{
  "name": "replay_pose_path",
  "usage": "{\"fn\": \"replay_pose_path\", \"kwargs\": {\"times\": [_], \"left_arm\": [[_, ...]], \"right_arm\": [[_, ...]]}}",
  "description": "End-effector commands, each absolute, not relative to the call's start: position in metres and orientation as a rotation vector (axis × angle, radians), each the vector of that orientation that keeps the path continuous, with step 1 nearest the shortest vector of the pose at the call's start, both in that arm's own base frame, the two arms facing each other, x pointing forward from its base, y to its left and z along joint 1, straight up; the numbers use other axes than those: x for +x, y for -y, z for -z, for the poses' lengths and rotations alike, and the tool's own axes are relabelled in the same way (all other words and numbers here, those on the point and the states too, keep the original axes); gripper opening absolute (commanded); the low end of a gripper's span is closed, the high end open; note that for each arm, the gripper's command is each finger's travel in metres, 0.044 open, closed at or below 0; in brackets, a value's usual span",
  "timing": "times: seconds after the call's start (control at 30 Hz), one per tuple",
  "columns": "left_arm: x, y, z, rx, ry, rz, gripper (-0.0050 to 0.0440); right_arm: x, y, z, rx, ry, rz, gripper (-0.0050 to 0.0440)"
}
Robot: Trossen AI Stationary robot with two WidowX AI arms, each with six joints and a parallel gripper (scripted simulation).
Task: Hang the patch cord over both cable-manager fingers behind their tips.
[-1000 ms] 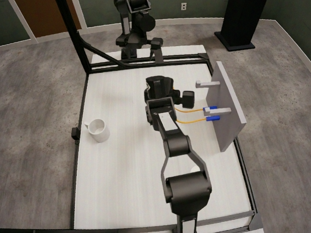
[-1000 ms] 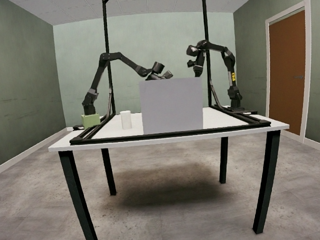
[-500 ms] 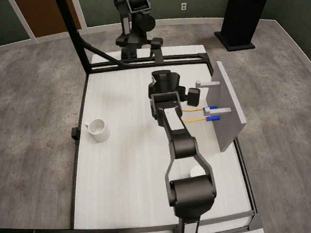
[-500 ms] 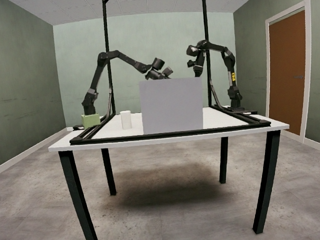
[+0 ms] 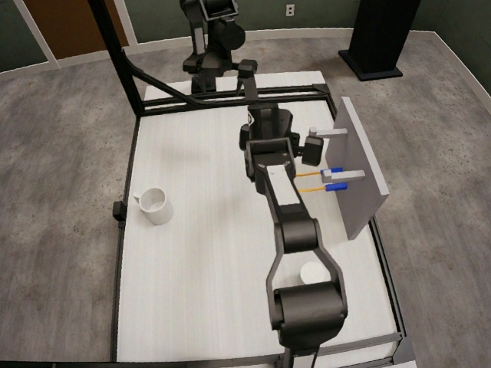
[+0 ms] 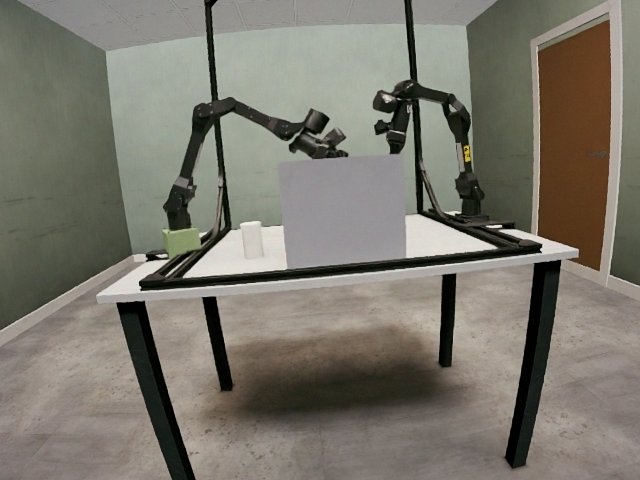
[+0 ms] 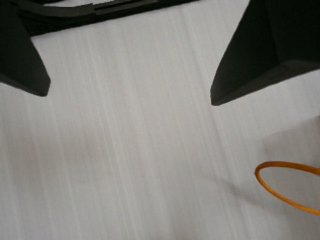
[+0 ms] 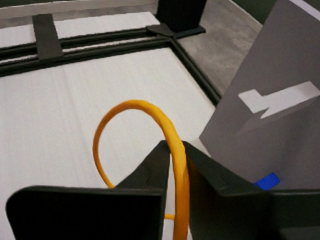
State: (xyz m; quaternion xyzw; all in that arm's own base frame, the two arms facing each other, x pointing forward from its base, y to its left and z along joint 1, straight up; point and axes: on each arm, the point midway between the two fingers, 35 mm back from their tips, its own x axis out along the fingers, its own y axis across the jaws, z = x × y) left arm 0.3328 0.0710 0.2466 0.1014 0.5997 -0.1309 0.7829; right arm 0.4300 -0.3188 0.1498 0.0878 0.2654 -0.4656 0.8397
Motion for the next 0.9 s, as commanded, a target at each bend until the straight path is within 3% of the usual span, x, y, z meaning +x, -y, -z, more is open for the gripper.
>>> {"fn": "replay_pose_path", "kwargs": {"times": [0.0,0.87], "left_arm": [[0.329,-0.071,-0.253,0.225,-1.276,0.277,0.0440],[0.329,-0.071,-0.253,0.225,-1.276,0.277,0.0440]], "right_arm": [[0.429,0.322,-0.173,0.202,-0.515,0.988,0.0025],[0.415,0.332,-0.191,0.280,-0.505,1.006,0.0025]]}}
